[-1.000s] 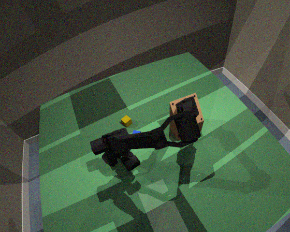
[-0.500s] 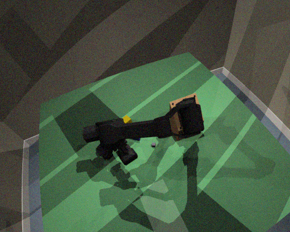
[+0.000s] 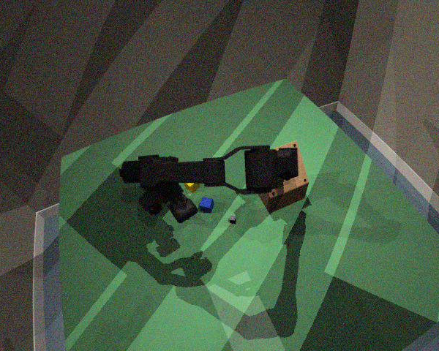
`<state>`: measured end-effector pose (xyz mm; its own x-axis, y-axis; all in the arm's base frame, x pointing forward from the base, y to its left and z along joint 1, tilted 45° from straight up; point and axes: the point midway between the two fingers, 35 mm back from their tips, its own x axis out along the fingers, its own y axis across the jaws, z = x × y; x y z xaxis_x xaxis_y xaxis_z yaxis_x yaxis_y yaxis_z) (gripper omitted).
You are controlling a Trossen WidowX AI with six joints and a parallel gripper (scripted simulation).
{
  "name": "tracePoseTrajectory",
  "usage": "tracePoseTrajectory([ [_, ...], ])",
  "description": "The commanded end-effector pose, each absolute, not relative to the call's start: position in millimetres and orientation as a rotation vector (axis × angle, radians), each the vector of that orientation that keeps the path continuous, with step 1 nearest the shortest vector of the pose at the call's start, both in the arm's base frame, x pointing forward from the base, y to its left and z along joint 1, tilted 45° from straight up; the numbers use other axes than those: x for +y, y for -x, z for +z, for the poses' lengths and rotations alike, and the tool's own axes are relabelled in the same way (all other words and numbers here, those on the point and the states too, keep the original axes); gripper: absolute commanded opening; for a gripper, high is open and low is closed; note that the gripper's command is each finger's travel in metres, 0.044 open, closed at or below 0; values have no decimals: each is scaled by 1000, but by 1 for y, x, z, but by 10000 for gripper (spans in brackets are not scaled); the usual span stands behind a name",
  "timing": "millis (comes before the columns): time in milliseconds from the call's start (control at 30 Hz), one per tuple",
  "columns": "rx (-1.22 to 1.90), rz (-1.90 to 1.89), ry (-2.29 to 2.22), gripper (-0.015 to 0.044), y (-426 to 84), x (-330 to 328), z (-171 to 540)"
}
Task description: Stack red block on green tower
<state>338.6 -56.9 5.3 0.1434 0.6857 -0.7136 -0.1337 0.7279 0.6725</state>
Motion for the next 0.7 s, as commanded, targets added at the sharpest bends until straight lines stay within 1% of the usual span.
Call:
tracePoseTrajectory([
  [0, 1305, 631, -515, 0, -333, -72, -12],
  [200, 1304, 634, -517, 0, -328, -83, -25],
  [467, 1303, 635, -518, 0, -334, -53, -55],
  [667, 1303, 635, -518, 0, -335, -46, -61],
])
